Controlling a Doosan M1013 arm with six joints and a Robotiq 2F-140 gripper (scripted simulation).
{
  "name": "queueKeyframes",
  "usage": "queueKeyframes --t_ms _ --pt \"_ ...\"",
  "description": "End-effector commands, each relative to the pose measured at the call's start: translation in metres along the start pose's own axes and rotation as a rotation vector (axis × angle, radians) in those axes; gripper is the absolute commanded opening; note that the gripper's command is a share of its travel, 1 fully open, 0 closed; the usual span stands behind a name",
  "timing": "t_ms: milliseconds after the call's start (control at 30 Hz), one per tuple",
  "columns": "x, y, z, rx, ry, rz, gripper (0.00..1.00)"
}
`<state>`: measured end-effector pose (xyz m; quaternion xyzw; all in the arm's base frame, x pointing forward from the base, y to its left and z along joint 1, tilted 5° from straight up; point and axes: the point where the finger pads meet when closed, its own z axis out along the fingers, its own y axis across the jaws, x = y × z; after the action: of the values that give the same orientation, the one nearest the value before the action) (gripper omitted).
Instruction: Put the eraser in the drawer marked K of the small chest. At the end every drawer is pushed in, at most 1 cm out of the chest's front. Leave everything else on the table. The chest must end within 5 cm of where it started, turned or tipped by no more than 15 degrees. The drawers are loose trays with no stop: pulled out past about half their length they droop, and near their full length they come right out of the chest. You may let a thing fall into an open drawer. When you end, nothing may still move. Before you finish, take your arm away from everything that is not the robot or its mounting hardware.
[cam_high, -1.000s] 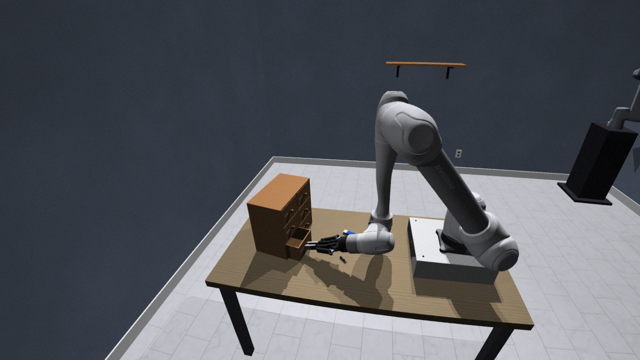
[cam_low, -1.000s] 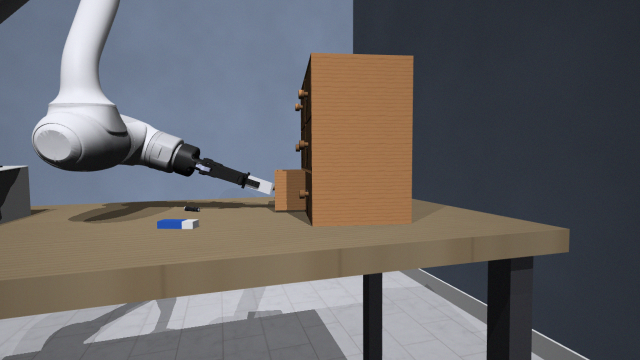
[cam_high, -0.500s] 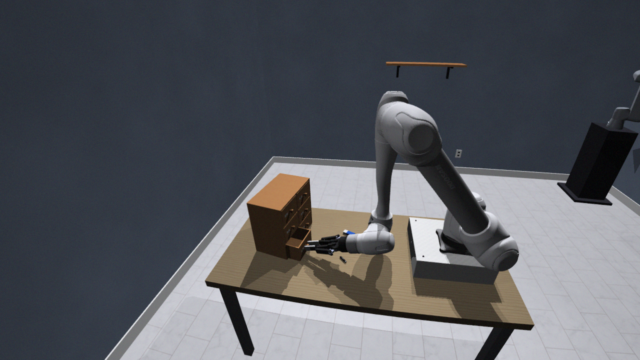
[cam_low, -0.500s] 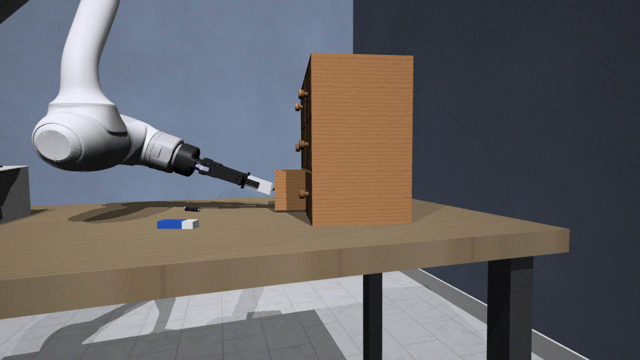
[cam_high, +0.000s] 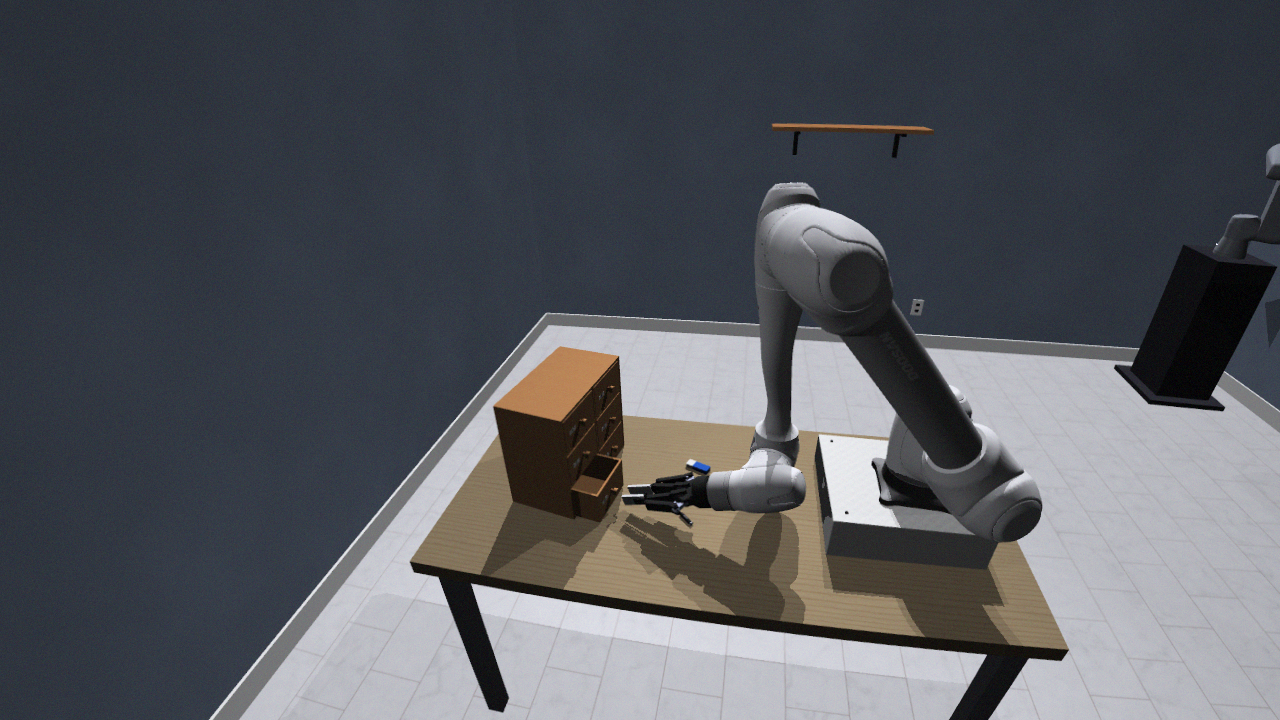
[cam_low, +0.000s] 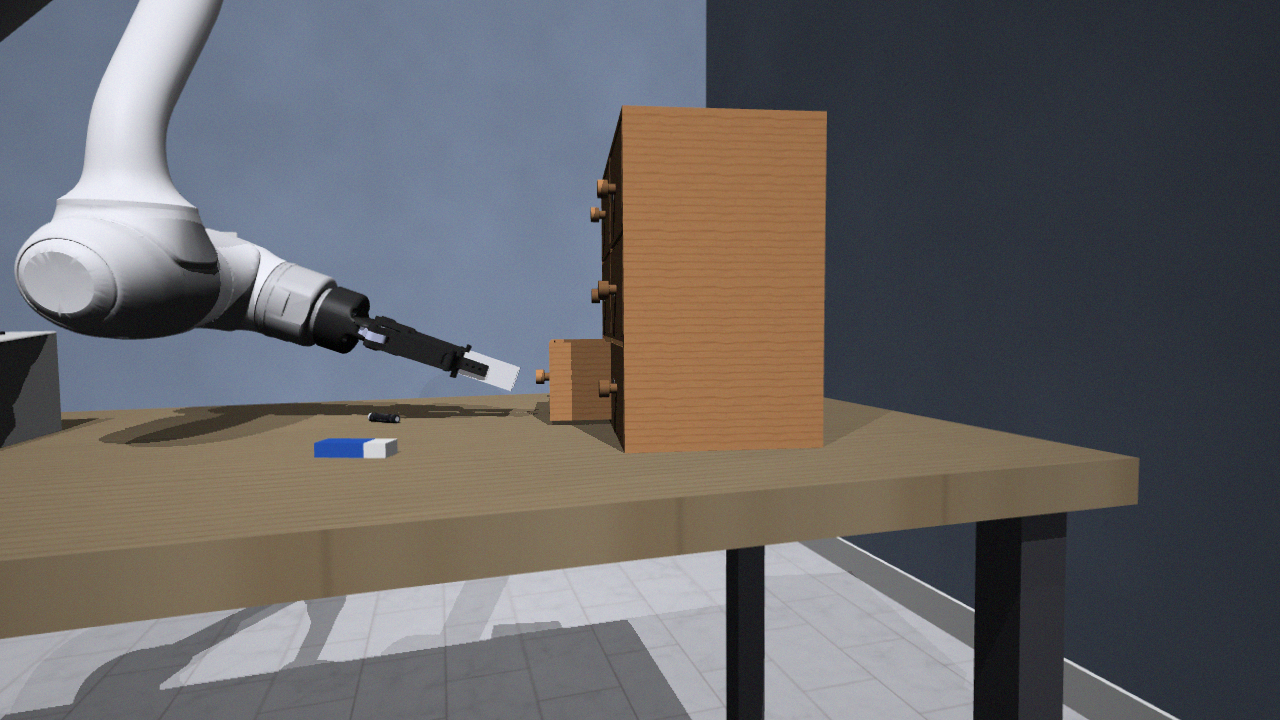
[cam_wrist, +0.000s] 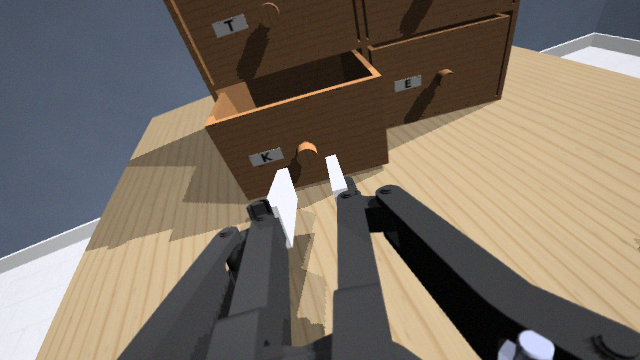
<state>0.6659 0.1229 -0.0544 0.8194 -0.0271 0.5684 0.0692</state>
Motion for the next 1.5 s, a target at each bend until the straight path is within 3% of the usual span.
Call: queueKeyframes --t_ms 0,300,633,1267,1467 --pt "-0.004 0.0 -0.012 0.0 0.0 0.0 0.2" --pt "0.001 0.0 -0.019 0.0 0.0 0.0 0.2" --pt "0.066 0.0 -0.086 0.0 0.0 0.0 0.2" --pt "0.076 0.0 -0.098 -0.001 -0.028 0.0 0.2" --pt "0.08 0.0 -0.106 -0.001 -0.103 0.0 0.2"
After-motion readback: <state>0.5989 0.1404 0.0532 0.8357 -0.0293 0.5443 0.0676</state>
